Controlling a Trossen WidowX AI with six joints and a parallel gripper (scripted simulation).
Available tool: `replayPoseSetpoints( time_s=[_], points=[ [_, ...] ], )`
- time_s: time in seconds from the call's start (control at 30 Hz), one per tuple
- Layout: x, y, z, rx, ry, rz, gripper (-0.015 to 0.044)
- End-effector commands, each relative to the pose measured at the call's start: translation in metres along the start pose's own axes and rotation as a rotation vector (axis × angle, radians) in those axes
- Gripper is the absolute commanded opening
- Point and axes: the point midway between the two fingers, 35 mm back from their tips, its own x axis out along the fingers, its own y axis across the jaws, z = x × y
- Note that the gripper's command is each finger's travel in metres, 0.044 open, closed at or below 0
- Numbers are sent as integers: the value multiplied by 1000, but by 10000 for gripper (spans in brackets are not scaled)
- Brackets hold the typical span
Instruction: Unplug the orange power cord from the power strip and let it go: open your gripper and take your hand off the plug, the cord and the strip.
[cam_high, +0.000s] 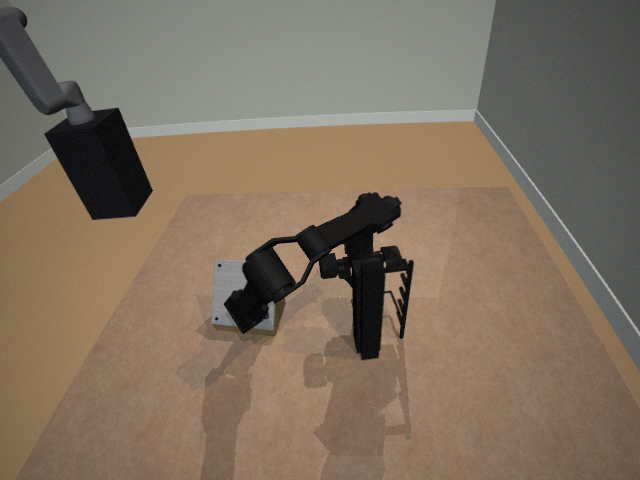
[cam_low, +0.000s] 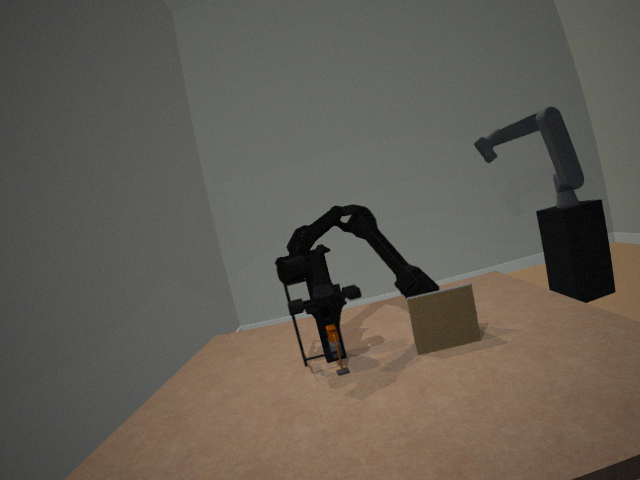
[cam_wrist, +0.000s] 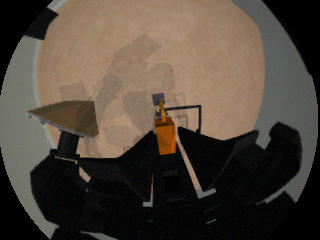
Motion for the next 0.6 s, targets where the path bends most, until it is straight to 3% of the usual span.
replayPoseSetpoints(
  time_s=[0.0,0.03,0.17,0.57],
  points=[
    [5,0,-1,-5,4,-1,160],
    [5,0,-1,-5,4,-1,160],
    [2,0,0,0,0,1,55],
    [2,0,2,0,0,1,0]
  ],
)
